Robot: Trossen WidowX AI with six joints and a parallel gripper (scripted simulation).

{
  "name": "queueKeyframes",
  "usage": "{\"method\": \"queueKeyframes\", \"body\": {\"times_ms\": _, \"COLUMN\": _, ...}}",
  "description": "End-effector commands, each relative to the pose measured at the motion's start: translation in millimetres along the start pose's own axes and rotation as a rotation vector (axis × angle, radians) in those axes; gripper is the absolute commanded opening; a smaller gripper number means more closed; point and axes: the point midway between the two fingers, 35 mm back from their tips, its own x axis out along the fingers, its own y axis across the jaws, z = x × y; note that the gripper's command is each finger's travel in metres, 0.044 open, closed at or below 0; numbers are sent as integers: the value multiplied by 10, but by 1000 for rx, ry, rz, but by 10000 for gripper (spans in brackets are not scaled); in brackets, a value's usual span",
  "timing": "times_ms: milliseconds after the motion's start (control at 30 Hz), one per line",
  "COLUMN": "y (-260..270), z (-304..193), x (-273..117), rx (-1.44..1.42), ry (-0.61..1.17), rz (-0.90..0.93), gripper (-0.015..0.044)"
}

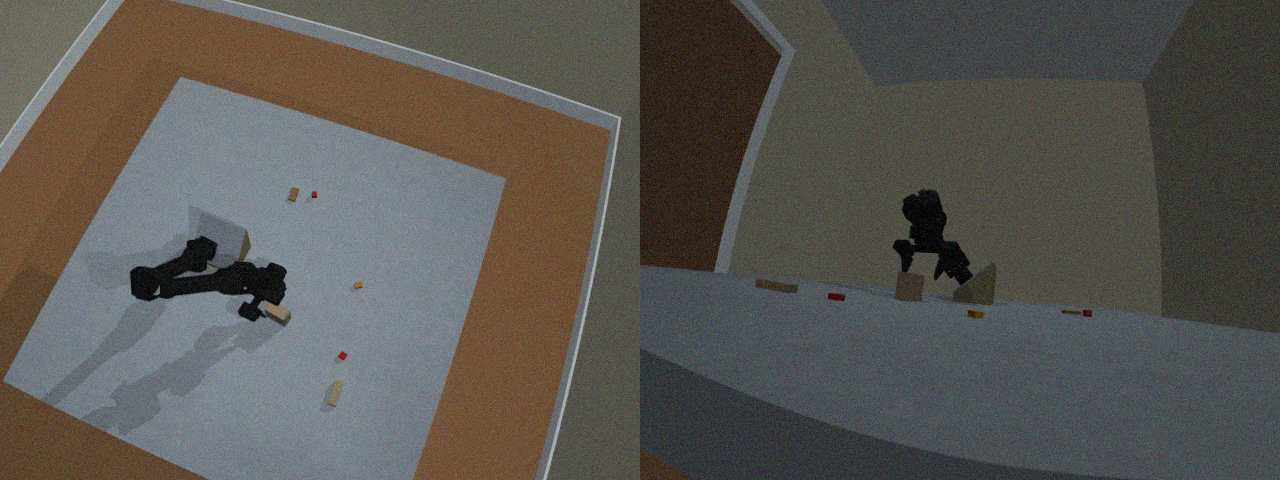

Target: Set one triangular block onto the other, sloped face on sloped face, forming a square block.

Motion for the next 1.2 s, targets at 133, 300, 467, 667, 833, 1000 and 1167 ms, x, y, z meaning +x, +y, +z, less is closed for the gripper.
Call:
{"method": "queueKeyframes", "body": {"times_ms": 133, "y": -56, "z": 2, "x": -851, "rx": 14, "ry": -24, "rz": -11, "gripper": 440}}
{"method": "queueKeyframes", "body": {"times_ms": 300, "y": -62, "z": -1, "x": -871, "rx": 14, "ry": -25, "rz": -12, "gripper": 440}}
{"method": "queueKeyframes", "body": {"times_ms": 467, "y": -21, "z": 6, "x": -812, "rx": 1, "ry": -22, "rz": -5, "gripper": 440}}
{"method": "queueKeyframes", "body": {"times_ms": 667, "y": -21, "z": 6, "x": -812, "rx": 1, "ry": -22, "rz": -5, "gripper": 440}}
{"method": "queueKeyframes", "body": {"times_ms": 833, "y": -21, "z": 6, "x": -812, "rx": 1, "ry": -22, "rz": -5, "gripper": 440}}
{"method": "queueKeyframes", "body": {"times_ms": 1000, "y": -21, "z": 6, "x": -812, "rx": 1, "ry": -22, "rz": -5, "gripper": 440}}
{"method": "queueKeyframes", "body": {"times_ms": 1167, "y": -21, "z": 6, "x": -812, "rx": 1, "ry": -22, "rz": -5, "gripper": 440}}
